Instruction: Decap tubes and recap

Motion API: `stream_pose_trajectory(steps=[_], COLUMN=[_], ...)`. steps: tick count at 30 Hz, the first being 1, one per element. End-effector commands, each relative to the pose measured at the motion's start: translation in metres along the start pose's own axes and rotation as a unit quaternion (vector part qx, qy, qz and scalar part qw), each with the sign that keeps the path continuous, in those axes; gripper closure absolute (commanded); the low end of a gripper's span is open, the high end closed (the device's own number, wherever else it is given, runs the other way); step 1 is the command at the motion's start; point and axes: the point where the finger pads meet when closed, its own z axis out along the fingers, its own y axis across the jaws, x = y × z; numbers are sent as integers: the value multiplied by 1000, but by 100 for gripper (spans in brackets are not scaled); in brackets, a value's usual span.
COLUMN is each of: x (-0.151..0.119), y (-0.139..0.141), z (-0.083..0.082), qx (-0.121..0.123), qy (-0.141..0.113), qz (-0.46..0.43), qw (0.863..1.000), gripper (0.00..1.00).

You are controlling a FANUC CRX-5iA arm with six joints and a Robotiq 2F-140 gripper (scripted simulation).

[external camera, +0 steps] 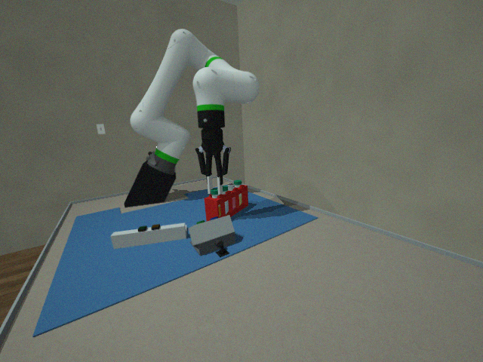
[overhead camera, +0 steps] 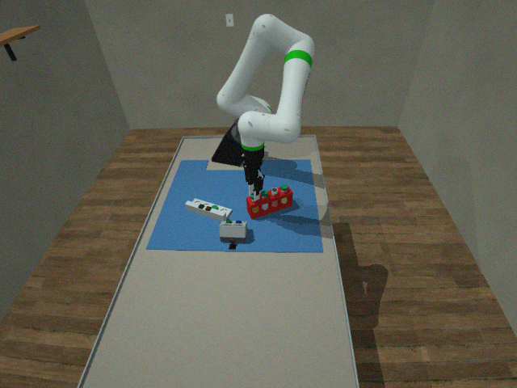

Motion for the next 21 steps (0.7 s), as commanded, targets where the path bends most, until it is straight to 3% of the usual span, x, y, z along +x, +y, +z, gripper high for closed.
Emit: stream_pose_trajectory(steps=[1, 10, 11, 21], x=[1, 1, 1, 1], y=[0, 0, 0, 0], z=[0, 0, 0, 0], qx=[10, 10, 10, 10], qy=[-9, -9, -9, -9], qz=[-132, -132, -132, -132], qw=[991, 991, 991, 991], gripper=[100, 100, 65, 65])
